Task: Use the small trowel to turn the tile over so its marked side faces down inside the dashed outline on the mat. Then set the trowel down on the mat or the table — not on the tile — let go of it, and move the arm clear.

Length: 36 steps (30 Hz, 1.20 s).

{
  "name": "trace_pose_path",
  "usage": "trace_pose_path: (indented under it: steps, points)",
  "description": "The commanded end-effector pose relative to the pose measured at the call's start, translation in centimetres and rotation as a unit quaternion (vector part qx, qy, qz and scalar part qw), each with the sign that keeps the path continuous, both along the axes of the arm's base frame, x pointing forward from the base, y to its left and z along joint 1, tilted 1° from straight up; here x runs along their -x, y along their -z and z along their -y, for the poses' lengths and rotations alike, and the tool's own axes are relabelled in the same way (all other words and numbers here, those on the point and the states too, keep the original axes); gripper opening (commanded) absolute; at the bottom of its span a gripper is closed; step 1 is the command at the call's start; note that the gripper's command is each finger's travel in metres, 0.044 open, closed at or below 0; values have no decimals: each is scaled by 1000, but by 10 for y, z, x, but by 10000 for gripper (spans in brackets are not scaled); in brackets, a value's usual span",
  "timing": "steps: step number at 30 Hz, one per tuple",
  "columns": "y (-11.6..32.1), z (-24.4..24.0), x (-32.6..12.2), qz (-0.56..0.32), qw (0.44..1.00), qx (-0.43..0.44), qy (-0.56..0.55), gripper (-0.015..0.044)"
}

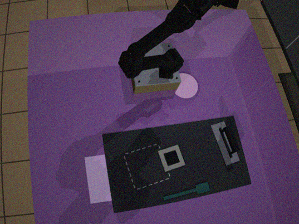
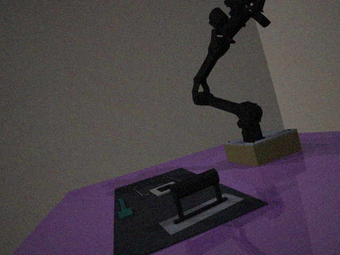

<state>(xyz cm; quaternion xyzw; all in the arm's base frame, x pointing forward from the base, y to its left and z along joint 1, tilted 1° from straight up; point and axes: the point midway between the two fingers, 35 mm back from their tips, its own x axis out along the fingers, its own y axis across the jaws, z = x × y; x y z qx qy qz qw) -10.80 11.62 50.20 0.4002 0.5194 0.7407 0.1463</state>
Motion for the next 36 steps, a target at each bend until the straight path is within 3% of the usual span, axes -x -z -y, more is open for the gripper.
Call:
trace_pose_path:
  steps: [1, 14, 20, 25, 36]
  points:
    - [0, 0, 0, 0, 1000, 0, 0, 0]
    - [0, 0, 0, 0, 1000, 0, 0, 0]
    - [0, -1, 0, 2, 1000, 1, 2, 153]
    - [9, -37, 2, 43, 997, 29, 57, 270]
    - [43, -126, -23, 131, 965, 114, 196, 270]
